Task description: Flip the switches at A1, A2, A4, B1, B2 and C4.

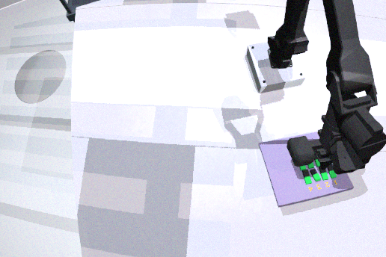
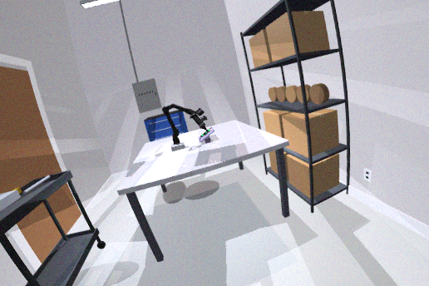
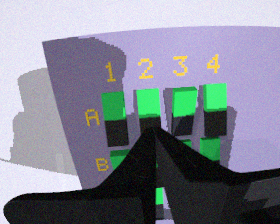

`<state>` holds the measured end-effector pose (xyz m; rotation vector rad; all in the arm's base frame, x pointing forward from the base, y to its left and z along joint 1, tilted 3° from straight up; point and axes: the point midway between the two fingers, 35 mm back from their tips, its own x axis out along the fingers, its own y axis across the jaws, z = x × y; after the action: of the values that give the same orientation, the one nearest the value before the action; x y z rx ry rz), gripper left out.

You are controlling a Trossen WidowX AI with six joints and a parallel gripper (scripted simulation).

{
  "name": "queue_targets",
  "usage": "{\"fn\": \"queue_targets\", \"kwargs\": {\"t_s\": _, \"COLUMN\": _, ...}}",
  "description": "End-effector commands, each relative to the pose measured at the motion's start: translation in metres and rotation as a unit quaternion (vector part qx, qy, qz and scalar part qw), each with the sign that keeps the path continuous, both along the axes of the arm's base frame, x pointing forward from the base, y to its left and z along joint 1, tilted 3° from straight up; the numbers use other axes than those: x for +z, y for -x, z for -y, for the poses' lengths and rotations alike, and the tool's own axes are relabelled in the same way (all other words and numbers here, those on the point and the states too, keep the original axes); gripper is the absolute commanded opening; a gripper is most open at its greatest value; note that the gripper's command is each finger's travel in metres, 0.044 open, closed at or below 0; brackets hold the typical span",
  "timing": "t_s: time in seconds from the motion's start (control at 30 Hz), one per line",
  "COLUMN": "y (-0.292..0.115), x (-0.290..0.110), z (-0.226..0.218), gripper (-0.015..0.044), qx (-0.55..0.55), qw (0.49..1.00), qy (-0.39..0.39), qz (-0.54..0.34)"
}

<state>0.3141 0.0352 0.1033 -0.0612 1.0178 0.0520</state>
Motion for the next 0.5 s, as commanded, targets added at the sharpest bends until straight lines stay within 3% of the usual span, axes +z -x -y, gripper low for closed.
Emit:
{"fn": "queue_targets", "kwargs": {"t_s": 0.0, "y": -0.0003, "x": -0.0019, "z": -0.0007, "gripper": 0.0, "qx": 0.001, "qw": 1.0, "qy": -0.002, "qz": -0.002}}
{"fn": "queue_targets", "kwargs": {"t_s": 0.47, "y": -0.0012, "x": -0.0035, "z": -0.0007, "gripper": 0.0, "qx": 0.001, "qw": 1.0, "qy": -0.002, "qz": -0.002}}
